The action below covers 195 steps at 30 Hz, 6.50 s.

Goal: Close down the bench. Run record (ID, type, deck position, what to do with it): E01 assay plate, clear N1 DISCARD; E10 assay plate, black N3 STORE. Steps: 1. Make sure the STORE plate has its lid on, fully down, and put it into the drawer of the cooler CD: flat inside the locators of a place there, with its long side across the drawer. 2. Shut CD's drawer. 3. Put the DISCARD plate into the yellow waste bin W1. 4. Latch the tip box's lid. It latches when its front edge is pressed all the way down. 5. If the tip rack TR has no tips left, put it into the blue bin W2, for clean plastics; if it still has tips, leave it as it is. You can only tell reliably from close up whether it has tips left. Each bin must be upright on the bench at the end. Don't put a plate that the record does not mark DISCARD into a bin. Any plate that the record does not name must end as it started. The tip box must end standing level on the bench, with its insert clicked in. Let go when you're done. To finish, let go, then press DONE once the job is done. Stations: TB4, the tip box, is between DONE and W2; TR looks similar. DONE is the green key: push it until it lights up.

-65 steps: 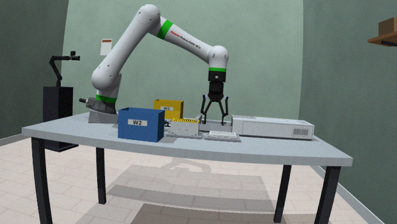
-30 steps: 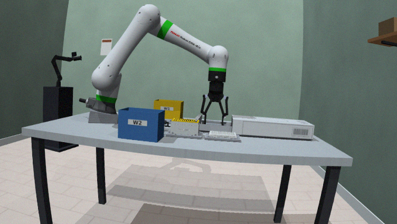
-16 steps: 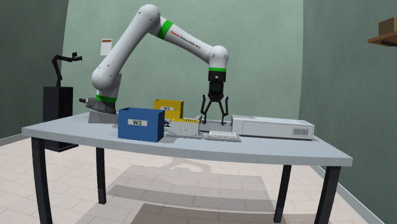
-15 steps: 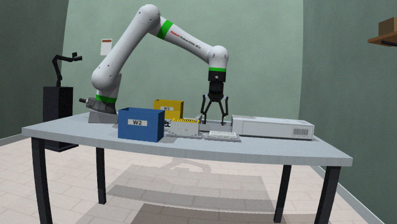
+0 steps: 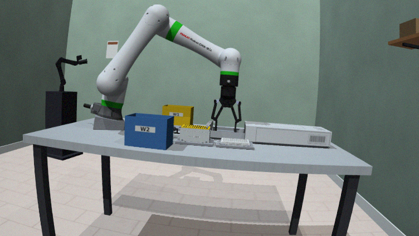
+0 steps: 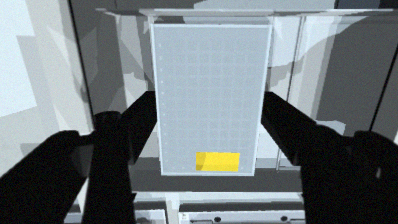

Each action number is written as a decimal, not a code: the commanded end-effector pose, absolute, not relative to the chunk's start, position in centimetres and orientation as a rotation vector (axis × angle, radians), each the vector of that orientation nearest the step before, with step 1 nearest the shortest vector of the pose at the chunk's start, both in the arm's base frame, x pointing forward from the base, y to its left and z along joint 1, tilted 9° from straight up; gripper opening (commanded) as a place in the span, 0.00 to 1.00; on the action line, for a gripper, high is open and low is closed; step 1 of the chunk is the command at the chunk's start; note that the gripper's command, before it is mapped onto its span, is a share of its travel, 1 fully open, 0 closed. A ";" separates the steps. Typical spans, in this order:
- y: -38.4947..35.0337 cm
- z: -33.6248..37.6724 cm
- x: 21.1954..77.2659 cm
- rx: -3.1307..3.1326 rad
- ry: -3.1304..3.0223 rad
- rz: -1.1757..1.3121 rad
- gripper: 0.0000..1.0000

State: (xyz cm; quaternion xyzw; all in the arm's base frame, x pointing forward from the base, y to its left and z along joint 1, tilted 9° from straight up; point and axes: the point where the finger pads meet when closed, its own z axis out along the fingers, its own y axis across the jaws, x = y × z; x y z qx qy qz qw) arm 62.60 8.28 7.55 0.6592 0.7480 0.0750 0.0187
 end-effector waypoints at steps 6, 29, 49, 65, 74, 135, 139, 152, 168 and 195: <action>8.3 7.7 62.7 2.045 2.321 0.235 0.65; 8.2 8.8 62.5 2.045 2.321 0.235 0.65; 8.0 11.2 62.2 2.045 2.321 0.235 0.65; 7.8 13.1 62.0 2.045 2.321 0.235 0.65; 7.7 14.0 61.8 2.045 2.321 0.235 0.65; 7.0 19.3 59.2 2.046 2.321 0.235 0.62; 6.8 18.7 57.7 2.046 2.321 0.235 0.61; 6.4 17.0 53.6 2.046 2.321 0.235 0.10; 5.9 15.0 48.5 2.046 2.321 0.234 0.10; 5.7 13.0 45.6 2.046 2.321 0.234 0.10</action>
